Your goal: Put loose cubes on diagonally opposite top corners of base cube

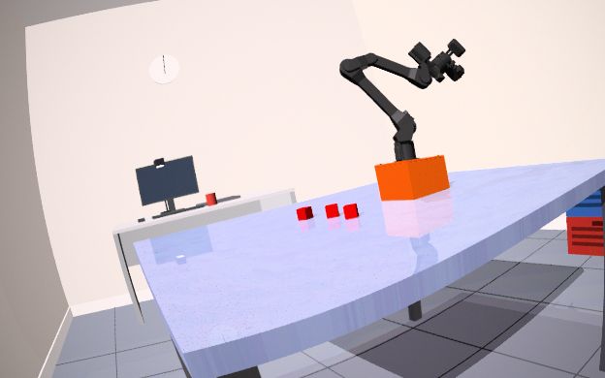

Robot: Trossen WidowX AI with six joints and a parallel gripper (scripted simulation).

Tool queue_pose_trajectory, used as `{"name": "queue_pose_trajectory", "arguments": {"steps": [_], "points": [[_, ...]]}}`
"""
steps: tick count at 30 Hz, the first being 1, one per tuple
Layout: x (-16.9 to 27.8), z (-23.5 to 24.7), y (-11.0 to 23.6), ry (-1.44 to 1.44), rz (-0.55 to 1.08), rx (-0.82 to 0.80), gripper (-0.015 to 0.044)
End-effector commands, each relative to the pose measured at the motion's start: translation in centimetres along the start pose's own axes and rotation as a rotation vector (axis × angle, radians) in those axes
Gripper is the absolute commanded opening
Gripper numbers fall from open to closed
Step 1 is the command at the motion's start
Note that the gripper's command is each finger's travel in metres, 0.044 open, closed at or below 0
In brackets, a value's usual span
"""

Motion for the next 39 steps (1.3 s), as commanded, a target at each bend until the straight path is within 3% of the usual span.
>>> {"name": "queue_pose_trajectory", "arguments": {"steps": [1, 5, 6, 21, 39], "points": [[0.0, 0.1, 0.0, 0.004, -0.003, -0.005, 0.0374], [-0.8, 2.7, 0.5, 0.081, -0.075, -0.110, 0.0269], [-1.0, 3.5, 0.7, 0.103, -0.098, -0.141, 0.0265], [-2.6, 14.6, 7.5, 0.395, -0.484, -0.574, 0.0265], [-0.8, 22.4, 22.8, 0.555, -1.052, -1.005, 0.0265]]}}
Point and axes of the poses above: the point midway between the two fingers, 35 mm back from their tips, its own y axis back along the fingers, its own z axis across the jaws, x = y × z, the point moved 7 cm from there along y, back along the fingers, and after that the axes turned 10 degrees about -y, right-handed, at the moved point
